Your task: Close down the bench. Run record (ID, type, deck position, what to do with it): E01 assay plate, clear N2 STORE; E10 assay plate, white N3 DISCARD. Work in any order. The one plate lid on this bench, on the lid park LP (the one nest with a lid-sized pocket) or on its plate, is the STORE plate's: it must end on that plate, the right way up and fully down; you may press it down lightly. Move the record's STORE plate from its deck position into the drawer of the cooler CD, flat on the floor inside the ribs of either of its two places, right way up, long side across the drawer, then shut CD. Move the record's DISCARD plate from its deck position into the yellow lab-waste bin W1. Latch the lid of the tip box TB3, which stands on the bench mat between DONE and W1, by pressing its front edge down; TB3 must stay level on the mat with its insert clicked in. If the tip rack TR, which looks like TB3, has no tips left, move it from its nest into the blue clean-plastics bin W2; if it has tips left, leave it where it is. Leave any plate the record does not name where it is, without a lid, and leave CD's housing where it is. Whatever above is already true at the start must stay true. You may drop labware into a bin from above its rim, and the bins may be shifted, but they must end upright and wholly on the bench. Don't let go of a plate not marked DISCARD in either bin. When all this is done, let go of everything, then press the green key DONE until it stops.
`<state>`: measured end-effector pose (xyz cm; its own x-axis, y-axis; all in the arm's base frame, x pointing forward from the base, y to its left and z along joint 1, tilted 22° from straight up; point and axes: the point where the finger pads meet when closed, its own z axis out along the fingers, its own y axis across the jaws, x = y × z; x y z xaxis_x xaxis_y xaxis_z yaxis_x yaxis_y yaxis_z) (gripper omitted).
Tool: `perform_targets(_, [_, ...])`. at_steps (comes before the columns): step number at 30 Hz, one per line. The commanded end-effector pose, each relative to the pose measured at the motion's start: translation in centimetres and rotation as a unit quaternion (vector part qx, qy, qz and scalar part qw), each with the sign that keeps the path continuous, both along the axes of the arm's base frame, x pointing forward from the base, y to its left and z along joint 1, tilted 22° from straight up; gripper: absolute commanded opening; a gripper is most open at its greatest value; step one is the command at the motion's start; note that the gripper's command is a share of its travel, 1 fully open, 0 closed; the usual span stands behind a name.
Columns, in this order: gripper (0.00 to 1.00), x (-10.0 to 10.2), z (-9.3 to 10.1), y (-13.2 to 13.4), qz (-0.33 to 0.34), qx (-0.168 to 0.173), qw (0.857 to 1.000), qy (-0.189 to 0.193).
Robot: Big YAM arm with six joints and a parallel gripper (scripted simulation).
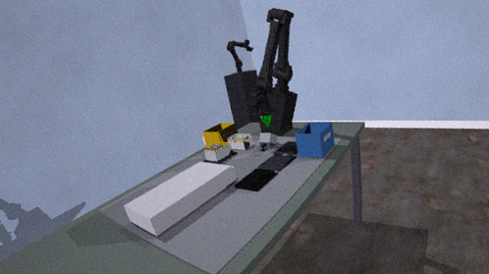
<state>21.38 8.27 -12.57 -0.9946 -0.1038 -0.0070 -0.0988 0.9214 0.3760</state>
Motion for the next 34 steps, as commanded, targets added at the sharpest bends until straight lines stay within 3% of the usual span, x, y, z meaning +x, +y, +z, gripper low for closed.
perform_targets(1, [0.0,0.3,-0.5,0.4,-0.006,0.002,1.0,-0.002])
perform_targets(8, [0.0,0.6,-1.9,1.1,-0.006,0.003,1.0,-0.005])
perform_targets(13, [0.0,1.1,-1.3,0.7,-0.015,0.004,1.0,-0.015])
perform_targets(20, [0.0,0.1,-2.1,1.1,-0.007,0.002,1.0,0.002])
perform_targets(34, [0.0,0.2,-3.0,1.5,-0.006,0.002,1.0,-0.002])
